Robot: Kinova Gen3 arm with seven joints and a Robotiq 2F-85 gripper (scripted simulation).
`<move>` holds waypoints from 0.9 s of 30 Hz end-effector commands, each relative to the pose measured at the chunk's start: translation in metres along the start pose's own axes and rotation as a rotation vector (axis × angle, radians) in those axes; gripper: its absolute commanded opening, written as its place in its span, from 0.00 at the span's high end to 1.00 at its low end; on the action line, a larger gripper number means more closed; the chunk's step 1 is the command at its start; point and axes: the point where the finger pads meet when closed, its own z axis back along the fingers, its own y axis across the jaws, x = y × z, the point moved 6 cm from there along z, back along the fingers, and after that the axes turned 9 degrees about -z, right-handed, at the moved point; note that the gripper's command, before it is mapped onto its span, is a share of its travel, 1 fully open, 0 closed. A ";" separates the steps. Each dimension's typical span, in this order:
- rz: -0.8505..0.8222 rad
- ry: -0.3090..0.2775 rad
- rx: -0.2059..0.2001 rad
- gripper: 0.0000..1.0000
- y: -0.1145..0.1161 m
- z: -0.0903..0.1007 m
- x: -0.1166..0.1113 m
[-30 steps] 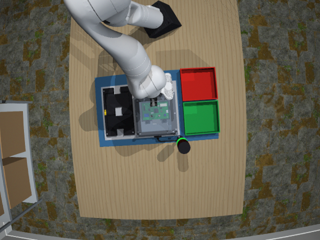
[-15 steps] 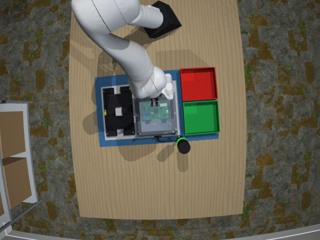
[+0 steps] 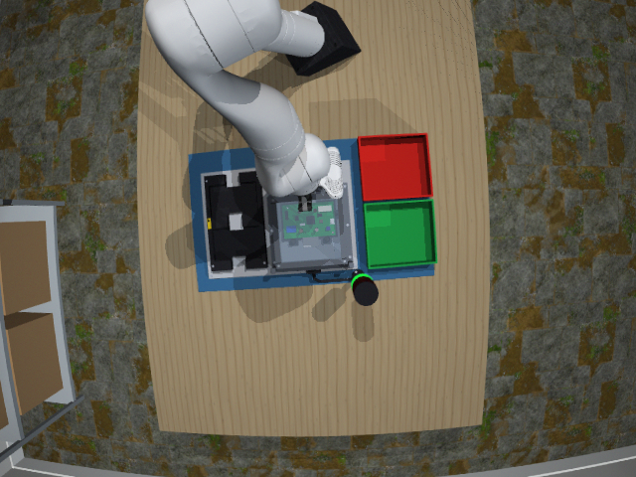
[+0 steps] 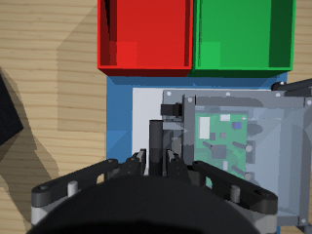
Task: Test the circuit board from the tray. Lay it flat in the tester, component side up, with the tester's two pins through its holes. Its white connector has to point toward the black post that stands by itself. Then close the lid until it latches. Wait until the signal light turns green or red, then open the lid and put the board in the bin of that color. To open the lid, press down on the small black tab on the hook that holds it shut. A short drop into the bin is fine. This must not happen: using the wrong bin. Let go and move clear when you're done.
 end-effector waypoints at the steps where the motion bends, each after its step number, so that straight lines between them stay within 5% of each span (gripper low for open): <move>1: 0.000 0.001 0.001 0.74 0.000 0.000 0.000; 4: 0.000 0.001 0.001 0.74 0.000 0.000 0.000; 5: 0.000 0.001 0.001 1.00 0.000 0.000 0.000; 27: 0.000 0.001 0.001 1.00 0.000 0.000 0.000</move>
